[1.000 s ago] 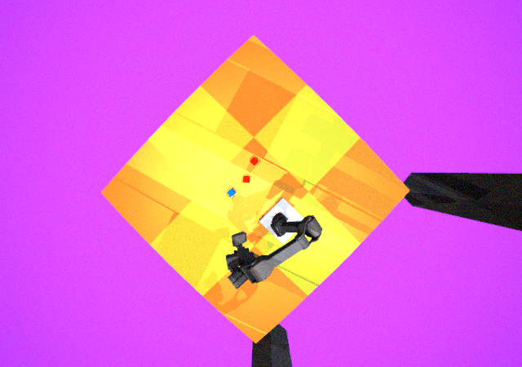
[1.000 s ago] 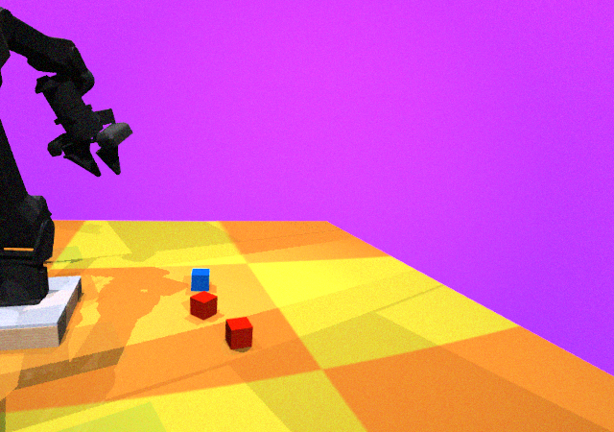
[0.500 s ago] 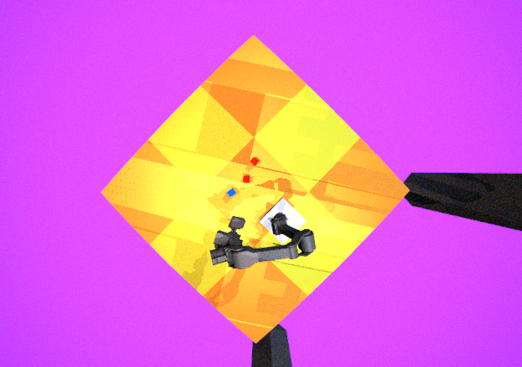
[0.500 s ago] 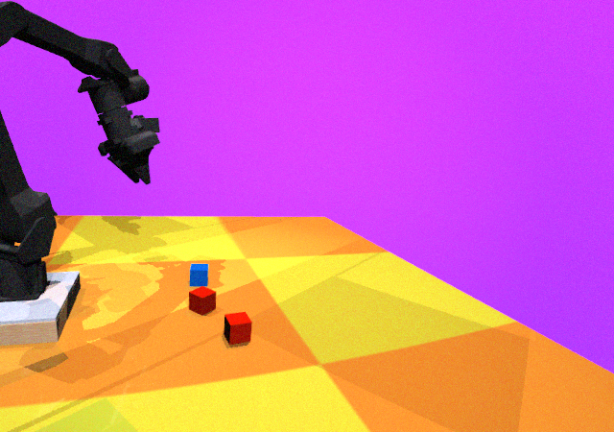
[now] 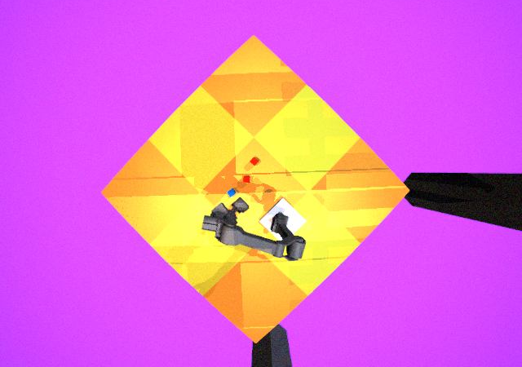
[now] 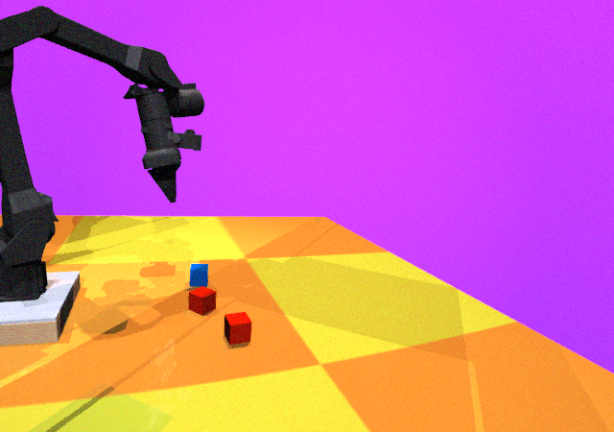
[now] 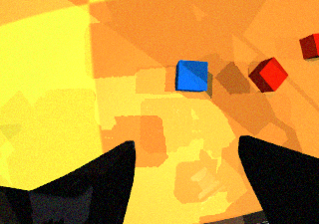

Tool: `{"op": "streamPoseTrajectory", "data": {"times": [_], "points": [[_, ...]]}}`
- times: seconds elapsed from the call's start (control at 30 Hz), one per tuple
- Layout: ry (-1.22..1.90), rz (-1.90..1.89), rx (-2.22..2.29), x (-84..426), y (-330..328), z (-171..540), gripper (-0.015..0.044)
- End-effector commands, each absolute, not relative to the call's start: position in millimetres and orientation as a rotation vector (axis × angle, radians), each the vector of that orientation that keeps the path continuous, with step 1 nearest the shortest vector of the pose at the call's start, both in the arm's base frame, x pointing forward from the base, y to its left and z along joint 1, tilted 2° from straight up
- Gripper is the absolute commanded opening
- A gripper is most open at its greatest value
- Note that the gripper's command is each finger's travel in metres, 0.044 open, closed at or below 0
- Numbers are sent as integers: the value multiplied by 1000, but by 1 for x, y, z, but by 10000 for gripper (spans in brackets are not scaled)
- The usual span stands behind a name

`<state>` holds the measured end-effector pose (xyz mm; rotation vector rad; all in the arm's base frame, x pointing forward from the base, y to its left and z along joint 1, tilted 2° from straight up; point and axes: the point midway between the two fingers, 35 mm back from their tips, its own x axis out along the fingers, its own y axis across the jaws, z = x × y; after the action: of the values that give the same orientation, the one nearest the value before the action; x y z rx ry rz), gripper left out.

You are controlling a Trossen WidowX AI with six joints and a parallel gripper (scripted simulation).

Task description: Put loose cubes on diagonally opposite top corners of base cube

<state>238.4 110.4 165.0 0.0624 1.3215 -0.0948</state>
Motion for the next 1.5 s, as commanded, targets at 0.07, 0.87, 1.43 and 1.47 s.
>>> {"op": "streamPoseTrajectory", "data": {"times": [0.07, 0.87, 1.43, 1.47], "points": [[1374, -240, 211, 256, 81, 156, 265], [1455, -709, 755, 286, -37, 120, 265], [1455, -709, 755, 286, -35, 48, 265], [1455, -709, 755, 286, -35, 48, 265]]}}
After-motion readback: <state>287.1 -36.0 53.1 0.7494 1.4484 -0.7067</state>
